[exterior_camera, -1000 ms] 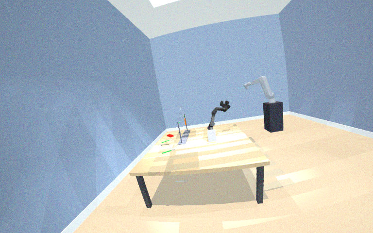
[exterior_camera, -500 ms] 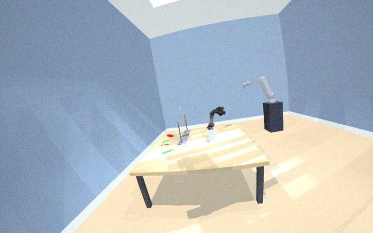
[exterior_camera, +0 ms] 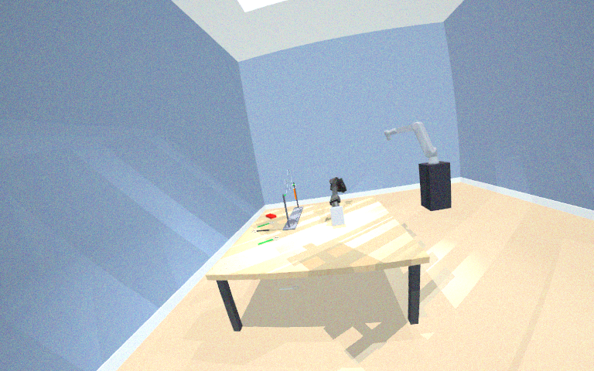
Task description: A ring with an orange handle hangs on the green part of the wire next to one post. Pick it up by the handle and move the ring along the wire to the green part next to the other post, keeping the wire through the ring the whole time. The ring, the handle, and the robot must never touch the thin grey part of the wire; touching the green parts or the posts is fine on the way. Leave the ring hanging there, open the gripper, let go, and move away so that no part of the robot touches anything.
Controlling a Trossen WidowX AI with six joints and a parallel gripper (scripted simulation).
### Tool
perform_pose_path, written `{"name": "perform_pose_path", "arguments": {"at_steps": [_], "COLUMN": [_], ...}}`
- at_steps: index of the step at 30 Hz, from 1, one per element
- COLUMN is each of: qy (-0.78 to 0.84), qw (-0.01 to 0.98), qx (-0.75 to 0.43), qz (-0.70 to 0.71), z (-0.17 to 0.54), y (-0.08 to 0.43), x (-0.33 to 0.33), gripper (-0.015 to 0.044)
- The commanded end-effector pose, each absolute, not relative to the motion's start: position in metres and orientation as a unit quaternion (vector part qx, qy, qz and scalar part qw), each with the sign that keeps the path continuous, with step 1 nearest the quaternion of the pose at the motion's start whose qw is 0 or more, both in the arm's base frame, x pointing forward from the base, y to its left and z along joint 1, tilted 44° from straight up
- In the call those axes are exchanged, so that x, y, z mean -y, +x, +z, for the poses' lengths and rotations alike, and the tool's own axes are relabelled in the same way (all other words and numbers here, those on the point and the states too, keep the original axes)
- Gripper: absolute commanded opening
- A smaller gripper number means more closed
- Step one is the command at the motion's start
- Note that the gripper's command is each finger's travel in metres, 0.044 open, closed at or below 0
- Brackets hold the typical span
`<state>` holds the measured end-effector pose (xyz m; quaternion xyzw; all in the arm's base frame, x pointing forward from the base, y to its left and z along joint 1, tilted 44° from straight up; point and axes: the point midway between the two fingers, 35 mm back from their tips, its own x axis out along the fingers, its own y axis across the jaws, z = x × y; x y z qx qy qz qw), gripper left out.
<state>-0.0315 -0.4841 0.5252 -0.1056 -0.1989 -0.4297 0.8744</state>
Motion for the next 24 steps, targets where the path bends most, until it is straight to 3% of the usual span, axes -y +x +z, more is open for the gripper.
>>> {"name": "perform_pose_path", "arguments": {"at_steps": [1,15,24], "qy": [-0.126,-0.291,-0.392], "qw": [0.908,0.946,0.920], "qx": [0.145,0.030,0.032], "qz": [-0.372,-0.139,0.002], "z": [0.500,0.426,0.390], "y": [0.032,0.202,0.273], "x": [0.487,0.440,0.388], "gripper": [0.0160,0.0160,0.0160]}}
